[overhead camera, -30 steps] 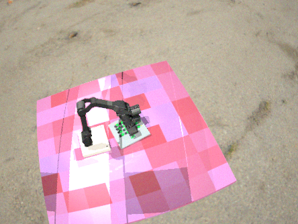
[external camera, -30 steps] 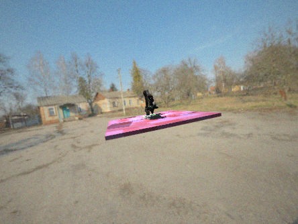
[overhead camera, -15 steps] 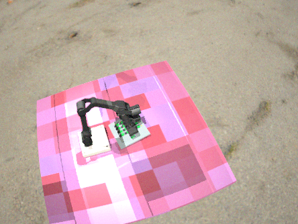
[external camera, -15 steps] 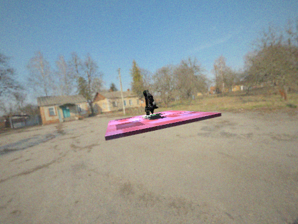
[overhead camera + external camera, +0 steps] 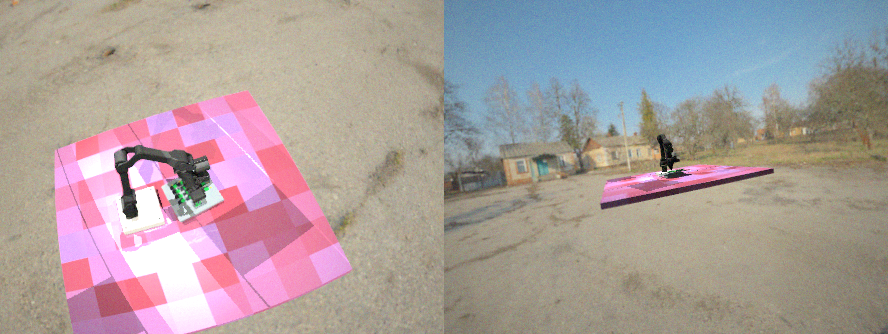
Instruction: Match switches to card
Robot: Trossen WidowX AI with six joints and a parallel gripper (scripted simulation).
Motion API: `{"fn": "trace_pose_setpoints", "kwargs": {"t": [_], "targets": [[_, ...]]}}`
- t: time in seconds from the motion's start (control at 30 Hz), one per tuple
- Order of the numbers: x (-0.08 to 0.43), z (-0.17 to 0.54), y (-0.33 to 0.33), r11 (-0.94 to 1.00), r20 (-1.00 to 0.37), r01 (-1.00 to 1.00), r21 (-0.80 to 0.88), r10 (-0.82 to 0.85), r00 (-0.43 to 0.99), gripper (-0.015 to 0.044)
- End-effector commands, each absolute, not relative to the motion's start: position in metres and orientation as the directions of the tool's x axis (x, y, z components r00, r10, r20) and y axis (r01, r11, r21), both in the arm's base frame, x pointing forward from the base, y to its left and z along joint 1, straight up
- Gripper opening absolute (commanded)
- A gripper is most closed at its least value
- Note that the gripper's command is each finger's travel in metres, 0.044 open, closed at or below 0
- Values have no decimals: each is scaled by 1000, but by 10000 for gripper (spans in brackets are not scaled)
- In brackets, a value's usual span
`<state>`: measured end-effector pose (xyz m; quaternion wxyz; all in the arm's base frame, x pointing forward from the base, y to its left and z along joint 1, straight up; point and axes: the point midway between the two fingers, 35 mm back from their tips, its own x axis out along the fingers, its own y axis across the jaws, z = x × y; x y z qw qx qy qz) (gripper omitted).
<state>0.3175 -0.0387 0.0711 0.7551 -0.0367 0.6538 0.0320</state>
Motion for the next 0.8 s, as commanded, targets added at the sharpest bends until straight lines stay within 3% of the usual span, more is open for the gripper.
{"fn": "trace_pose_setpoints", "kwargs": {"t": [0.0,0.77], "targets": [[318,69,-38,995,-990,-101,-8,6,140,0],[318,66,-38,995,-990,-101,-8,6,140,0]]}}
